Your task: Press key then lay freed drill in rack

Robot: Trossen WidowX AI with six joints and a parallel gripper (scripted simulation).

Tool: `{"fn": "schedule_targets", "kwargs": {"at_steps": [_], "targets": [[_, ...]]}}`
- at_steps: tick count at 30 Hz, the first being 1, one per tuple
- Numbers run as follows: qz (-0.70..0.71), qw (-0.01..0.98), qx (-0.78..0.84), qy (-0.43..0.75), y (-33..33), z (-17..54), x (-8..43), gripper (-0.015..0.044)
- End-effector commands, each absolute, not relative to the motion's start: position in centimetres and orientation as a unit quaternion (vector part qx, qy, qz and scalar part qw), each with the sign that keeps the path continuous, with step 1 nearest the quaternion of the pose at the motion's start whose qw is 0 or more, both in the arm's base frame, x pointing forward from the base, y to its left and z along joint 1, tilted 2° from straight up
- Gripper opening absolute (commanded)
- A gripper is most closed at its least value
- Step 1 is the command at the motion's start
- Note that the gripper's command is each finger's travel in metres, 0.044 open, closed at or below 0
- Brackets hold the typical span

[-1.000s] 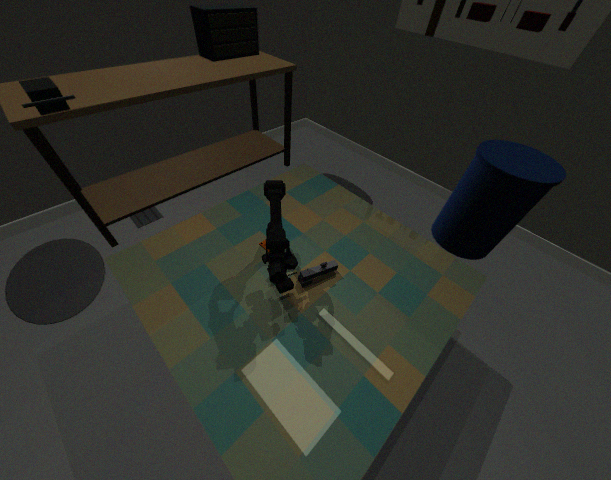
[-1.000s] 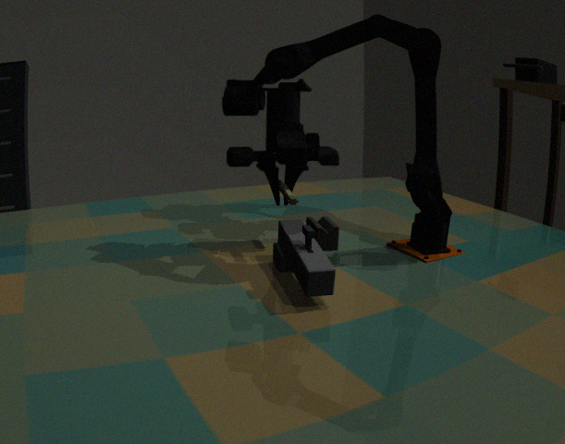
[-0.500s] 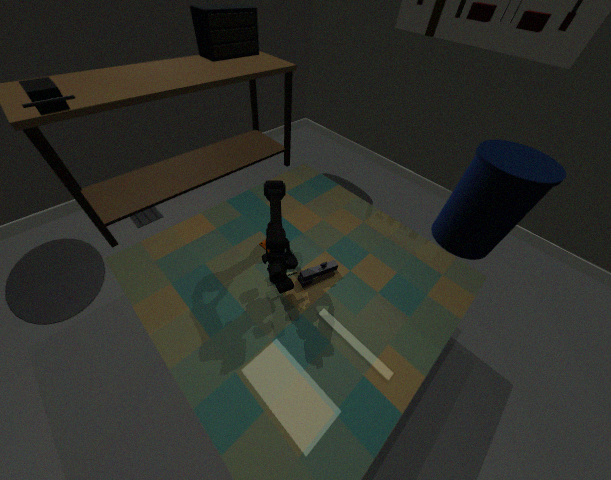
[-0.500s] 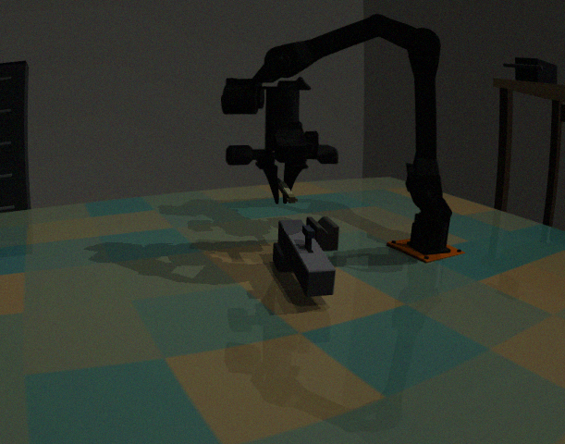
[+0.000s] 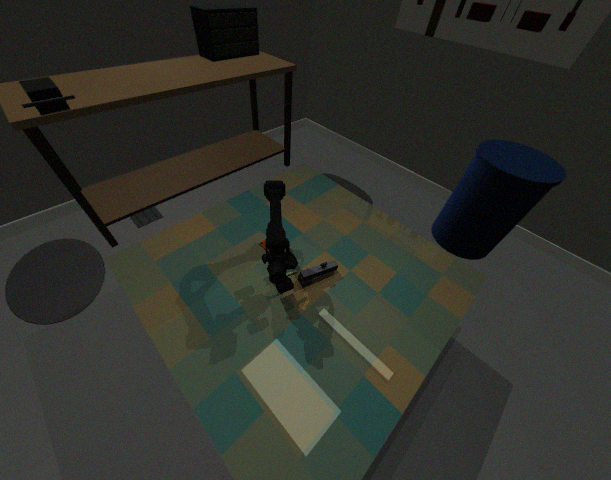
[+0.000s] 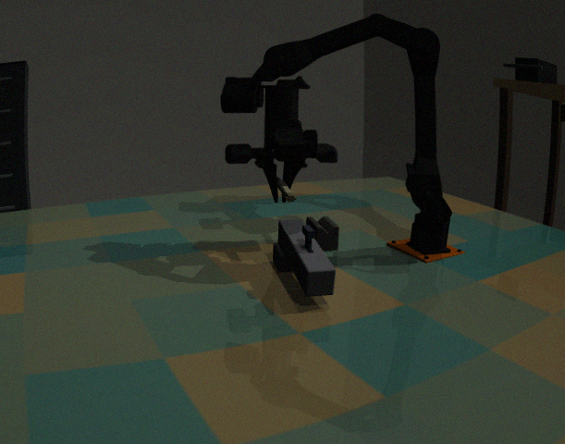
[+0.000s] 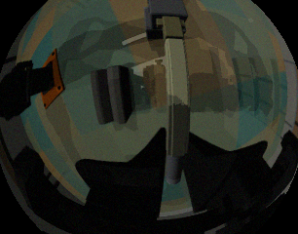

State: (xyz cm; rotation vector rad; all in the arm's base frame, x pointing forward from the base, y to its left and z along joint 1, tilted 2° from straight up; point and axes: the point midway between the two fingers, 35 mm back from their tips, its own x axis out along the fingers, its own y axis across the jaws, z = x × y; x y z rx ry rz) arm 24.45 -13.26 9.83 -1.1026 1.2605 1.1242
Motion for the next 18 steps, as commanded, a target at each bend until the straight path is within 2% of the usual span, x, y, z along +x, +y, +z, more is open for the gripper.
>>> {"fn": "schedule_targets", "kwargs": {"at_steps": [1,18], "targets": [[0.471,0.533,-0.464,0.528,-13.3,9.8,23.9,0.0000],[0.471,0.532,-0.464,0.529,-14.0,9.1,20.9,0.0000]]}}
